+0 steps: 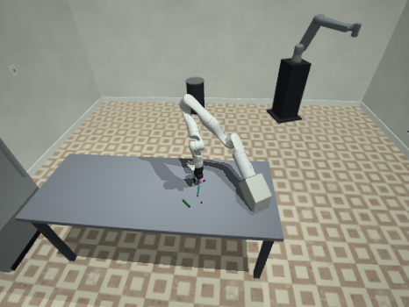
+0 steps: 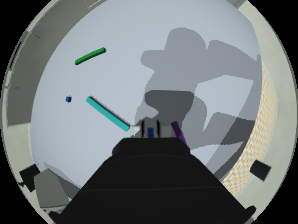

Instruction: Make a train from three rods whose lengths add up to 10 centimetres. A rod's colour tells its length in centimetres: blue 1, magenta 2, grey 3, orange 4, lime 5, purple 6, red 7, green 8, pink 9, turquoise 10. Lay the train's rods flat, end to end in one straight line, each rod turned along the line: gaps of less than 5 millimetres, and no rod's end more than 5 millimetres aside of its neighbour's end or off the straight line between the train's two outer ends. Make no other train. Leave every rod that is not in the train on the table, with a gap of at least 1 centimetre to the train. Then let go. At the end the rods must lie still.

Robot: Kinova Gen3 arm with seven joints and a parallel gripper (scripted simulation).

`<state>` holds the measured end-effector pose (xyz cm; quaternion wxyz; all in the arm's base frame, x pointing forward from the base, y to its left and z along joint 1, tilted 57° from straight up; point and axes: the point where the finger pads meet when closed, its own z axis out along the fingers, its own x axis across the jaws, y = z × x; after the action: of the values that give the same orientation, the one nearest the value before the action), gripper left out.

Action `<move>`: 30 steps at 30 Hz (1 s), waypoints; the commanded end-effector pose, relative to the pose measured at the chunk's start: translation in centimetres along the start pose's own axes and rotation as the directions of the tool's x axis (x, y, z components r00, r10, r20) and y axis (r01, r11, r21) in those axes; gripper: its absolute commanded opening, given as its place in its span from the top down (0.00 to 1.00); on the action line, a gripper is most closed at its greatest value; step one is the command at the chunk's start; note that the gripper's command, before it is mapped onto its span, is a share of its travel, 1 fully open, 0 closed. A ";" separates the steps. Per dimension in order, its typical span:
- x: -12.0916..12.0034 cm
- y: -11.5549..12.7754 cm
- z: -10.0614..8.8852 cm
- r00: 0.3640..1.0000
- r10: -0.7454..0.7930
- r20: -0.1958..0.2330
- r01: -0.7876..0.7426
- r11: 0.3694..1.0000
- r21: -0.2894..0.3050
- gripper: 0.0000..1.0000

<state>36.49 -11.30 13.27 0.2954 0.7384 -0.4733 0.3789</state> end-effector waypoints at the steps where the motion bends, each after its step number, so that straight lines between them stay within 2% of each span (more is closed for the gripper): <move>1: 0.0 0.0 0.0 1.000 0.000 0.000 0.000 1.000 0.001 0.46; 7: 0.0 0.0 -0.5 1.000 0.000 0.000 0.000 1.000 0.001 0.46; 14: 0.0 0.0 -2.9 1.000 0.000 0.000 0.000 1.000 0.001 0.46; 16: 0.0 0.0 -2.9 1.000 0.000 0.000 0.000 1.000 0.001 0.46; 25: 0.0 0.0 -7.2 1.000 0.000 0.000 0.000 1.000 0.001 0.46; 30: 0.0 0.0 -8.7 1.000 0.000 0.000 0.000 1.000 0.001 0.46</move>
<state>33.81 -5.29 17.57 0.3050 0.7355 -0.4741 0.3758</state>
